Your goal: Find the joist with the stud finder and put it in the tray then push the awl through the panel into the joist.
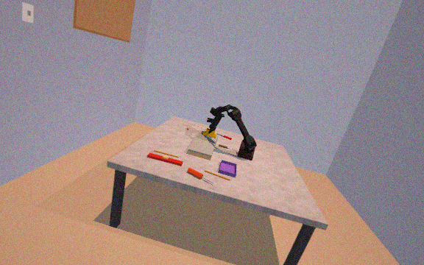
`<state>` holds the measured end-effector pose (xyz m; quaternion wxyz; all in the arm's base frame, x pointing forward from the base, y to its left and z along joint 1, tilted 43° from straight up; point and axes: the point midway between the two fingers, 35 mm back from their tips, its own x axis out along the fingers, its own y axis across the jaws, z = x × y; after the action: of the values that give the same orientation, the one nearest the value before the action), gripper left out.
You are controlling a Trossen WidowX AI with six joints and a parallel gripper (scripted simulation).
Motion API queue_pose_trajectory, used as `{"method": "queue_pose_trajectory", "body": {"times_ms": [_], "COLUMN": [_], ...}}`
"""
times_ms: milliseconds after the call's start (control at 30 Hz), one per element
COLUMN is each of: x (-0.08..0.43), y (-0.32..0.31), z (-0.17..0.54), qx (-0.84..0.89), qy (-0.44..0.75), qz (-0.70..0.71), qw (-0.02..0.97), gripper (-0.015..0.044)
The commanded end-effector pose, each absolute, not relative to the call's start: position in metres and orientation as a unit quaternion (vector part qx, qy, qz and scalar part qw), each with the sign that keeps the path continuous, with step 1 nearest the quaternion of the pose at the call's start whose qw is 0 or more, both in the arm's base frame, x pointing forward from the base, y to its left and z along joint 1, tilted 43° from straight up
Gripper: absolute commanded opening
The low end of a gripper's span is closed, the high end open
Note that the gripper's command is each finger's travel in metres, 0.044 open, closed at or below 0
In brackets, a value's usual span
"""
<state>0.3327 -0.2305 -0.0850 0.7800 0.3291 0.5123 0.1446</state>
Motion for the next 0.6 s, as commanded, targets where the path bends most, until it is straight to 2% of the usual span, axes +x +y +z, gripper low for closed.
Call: {"method": "queue_pose_trajectory", "body": {"times_ms": [0, 567], "x": [0.336, 0.343], "y": [-0.219, -0.179], "z": [-0.076, -0.040], "qx": [0.330, 0.331], "qy": [0.511, 0.511], "qz": [0.148, 0.149], "qw": [0.780, 0.779], "gripper": [0.0000, 0.0000]}}
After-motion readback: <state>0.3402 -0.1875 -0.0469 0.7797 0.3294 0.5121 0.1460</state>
